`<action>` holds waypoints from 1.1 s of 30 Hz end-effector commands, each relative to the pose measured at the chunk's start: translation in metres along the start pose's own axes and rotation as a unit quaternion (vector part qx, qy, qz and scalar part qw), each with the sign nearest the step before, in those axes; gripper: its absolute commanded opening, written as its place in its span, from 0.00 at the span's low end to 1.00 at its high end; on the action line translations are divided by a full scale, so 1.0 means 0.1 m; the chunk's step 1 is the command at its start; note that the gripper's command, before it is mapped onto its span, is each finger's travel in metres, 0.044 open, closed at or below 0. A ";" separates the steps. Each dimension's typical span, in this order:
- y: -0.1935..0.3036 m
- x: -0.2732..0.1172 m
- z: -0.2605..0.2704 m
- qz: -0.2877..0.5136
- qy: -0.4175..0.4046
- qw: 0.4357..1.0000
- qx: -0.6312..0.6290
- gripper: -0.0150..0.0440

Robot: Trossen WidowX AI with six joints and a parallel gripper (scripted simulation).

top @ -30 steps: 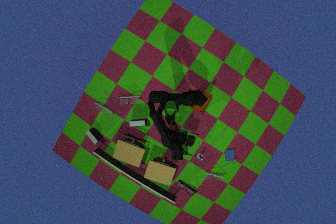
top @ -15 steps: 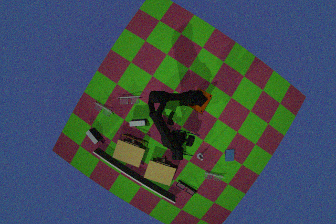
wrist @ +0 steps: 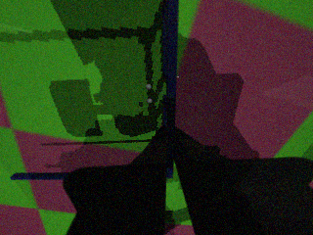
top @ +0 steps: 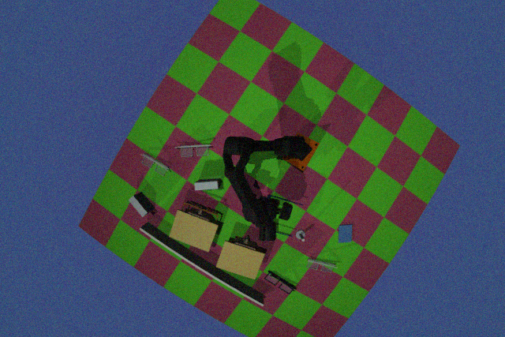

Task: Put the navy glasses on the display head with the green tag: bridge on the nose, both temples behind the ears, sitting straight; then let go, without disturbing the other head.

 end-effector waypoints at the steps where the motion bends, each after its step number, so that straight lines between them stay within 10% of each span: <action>1: -0.03 -0.14 0.01 -0.005 -0.004 1.000 0.002 0.25; 33: 0.04 -1.11 0.35 -0.049 0.013 0.986 0.158 0.25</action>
Point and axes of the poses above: the point midway between the two fingers, 35 mm back from their tips, its own x axis out along the fingers, its own z axis across the jaws, y = z × x, the point moved 7 cm from there along -x, back along the fingers, and after that the axes turned 4 degrees about x, right-handed, at the moved point
